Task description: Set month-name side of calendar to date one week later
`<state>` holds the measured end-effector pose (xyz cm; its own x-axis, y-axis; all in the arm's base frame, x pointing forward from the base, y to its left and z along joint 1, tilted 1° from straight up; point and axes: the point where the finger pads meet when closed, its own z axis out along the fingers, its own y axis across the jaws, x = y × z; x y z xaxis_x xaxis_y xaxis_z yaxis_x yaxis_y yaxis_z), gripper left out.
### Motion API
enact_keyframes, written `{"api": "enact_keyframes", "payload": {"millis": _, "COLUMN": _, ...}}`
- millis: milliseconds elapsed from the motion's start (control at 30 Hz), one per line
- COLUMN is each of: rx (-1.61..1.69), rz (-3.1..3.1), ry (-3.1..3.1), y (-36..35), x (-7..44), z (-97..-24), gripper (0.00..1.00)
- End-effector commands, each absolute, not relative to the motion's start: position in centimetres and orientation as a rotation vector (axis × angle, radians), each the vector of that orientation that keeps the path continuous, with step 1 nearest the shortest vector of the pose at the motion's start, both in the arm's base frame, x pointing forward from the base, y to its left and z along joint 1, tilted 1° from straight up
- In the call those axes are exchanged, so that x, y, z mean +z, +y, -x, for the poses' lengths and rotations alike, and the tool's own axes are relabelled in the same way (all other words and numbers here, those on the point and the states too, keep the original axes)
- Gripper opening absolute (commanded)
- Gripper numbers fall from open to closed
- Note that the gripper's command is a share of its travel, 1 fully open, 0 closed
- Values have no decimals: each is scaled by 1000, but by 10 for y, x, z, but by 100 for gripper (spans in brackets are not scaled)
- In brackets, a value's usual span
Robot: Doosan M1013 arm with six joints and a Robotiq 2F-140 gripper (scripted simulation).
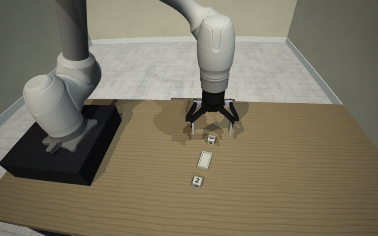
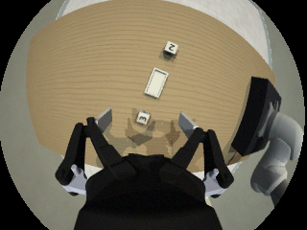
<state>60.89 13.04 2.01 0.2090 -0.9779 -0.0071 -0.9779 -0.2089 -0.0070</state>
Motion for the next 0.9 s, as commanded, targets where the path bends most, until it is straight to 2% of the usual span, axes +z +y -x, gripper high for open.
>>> {"api": "enact_keyframes", "payload": {"millis": 0, "rx": -16, "rz": 2277, "ry": 2169, "y": 152, "x": 19, "z": -608, "gripper": 100}}
{"api": "enact_keyframes", "payload": {"millis": 267, "rx": -16, "rz": 2131, "ry": 2311, "y": 171, "x": 18, "z": -606, "gripper": 100}}
{"api": "enact_keyframes", "payload": {"millis": 300, "rx": -16, "rz": 2131, "ry": 2311, "y": 171, "x": 18, "z": -606, "gripper": 36}}
{"api": "enact_keyframes", "payload": {"millis": 867, "rx": -16, "rz": 2131, "ry": 2311, "y": 171, "x": 18, "z": -606, "gripper": 36}}
